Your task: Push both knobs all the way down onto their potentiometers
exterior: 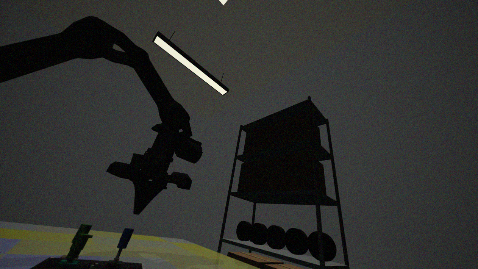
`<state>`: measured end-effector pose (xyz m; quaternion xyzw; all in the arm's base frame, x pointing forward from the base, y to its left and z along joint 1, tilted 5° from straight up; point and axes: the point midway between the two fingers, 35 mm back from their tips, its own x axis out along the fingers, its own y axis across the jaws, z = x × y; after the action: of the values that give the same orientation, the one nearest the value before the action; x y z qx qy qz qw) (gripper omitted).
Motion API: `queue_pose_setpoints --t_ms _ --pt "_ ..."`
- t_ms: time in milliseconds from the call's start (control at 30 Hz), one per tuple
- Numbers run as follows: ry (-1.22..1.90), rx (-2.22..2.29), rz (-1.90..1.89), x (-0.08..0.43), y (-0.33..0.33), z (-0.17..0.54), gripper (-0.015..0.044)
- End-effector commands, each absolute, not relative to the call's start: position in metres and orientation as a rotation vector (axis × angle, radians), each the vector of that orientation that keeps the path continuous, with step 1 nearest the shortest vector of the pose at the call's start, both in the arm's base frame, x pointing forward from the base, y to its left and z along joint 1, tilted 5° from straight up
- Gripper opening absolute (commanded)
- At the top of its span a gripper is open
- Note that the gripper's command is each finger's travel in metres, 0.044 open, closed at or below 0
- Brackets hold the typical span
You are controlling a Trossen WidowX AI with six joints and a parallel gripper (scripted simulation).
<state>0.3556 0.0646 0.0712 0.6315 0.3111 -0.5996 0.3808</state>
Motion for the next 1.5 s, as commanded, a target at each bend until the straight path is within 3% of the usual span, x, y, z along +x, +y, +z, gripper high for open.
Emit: queue_pose_setpoints --t_ms 0,500,1467 --pt "0.703 1.713 -1.619 0.355 0.065 0.07 0.0" --pt "0.308 2.049 -1.906 0.355 0.064 0.068 0.0" --pt "0.303 2.053 -1.909 0.357 0.063 0.048 0.0"
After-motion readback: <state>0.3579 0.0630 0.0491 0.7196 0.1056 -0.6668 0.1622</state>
